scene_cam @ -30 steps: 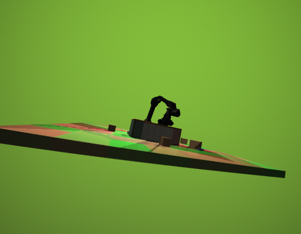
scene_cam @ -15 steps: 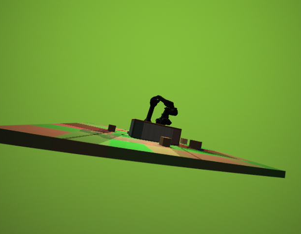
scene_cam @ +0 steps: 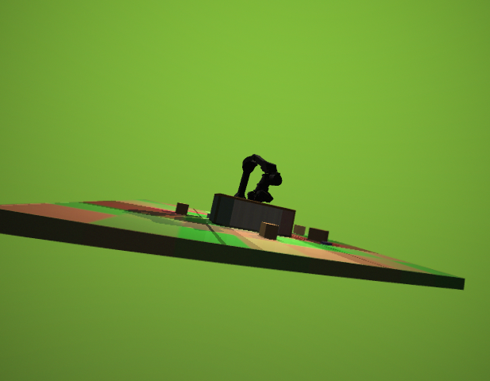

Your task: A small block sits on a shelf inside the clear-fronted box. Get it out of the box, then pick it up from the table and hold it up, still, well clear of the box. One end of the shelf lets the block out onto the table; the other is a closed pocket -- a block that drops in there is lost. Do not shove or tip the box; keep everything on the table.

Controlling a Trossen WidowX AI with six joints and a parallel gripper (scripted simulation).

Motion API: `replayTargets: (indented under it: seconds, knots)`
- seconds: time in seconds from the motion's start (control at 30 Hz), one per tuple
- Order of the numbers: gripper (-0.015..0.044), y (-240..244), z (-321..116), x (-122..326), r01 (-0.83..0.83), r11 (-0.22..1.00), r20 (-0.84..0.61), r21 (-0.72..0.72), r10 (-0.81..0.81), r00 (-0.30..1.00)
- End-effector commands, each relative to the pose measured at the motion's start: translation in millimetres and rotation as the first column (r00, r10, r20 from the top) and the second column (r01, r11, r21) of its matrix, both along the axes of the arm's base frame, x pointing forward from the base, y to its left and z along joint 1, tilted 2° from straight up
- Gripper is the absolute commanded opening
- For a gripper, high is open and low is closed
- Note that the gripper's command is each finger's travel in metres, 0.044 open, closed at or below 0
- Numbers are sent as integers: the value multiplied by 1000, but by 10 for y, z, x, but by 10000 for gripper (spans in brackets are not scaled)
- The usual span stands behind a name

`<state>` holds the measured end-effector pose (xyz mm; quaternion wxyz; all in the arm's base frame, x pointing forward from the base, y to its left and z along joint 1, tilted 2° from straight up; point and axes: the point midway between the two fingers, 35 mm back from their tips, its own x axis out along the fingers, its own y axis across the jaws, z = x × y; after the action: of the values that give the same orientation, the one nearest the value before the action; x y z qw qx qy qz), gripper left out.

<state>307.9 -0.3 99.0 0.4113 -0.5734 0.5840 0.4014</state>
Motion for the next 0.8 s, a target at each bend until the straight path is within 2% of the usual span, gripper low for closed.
replayTargets:
  seconds: [0.0, 0.77]
  knots:
    - [400, -122, -8, -14, 0, 1000, -4, -6, 0, 1000]
    - [400, -115, -8, -38, 0, 1000, -4, -6, 0, 1000]
